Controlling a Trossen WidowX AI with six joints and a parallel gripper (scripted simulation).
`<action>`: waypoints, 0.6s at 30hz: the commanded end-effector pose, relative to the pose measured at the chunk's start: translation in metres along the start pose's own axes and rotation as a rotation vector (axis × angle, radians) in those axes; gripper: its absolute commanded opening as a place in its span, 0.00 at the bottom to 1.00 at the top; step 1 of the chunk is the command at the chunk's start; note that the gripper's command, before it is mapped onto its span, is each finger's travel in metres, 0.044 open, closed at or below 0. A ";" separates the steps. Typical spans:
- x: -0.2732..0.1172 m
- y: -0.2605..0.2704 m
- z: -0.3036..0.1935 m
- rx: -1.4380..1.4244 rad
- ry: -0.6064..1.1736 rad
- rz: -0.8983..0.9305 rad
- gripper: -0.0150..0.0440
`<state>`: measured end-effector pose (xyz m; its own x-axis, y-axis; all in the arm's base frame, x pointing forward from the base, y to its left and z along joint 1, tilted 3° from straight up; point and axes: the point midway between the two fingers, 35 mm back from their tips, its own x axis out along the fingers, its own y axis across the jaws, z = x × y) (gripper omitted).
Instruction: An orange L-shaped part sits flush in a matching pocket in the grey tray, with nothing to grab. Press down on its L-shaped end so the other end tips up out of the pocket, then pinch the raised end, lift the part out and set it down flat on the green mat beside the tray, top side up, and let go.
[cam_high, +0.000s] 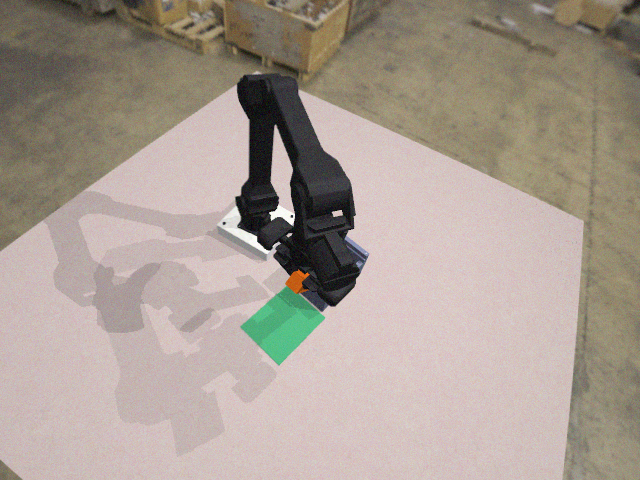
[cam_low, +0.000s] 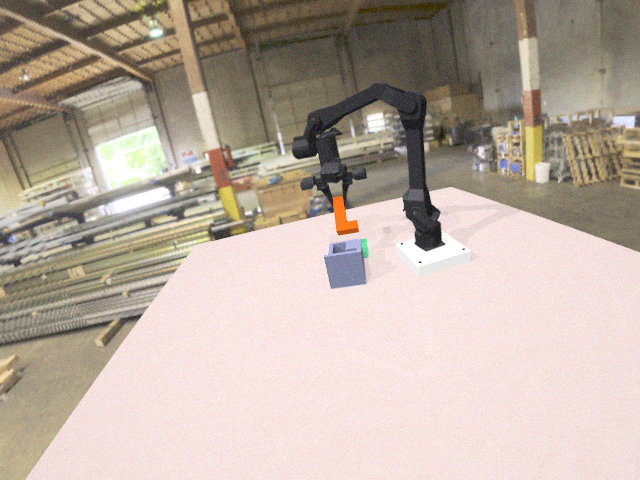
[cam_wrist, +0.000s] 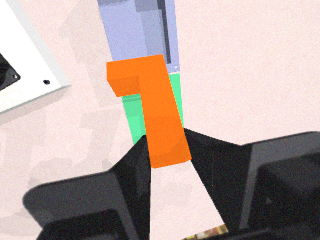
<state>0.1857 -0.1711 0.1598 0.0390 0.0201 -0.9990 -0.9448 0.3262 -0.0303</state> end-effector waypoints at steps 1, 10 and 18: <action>-0.002 -0.001 -0.017 -0.004 0.003 -0.012 0.25; -0.003 0.002 -0.051 -0.004 0.006 -0.011 0.25; 0.001 0.002 -0.052 -0.004 0.006 -0.011 0.25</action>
<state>0.1665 -0.2167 0.1580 0.0432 0.0163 -0.9989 -0.9446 0.3262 -0.0355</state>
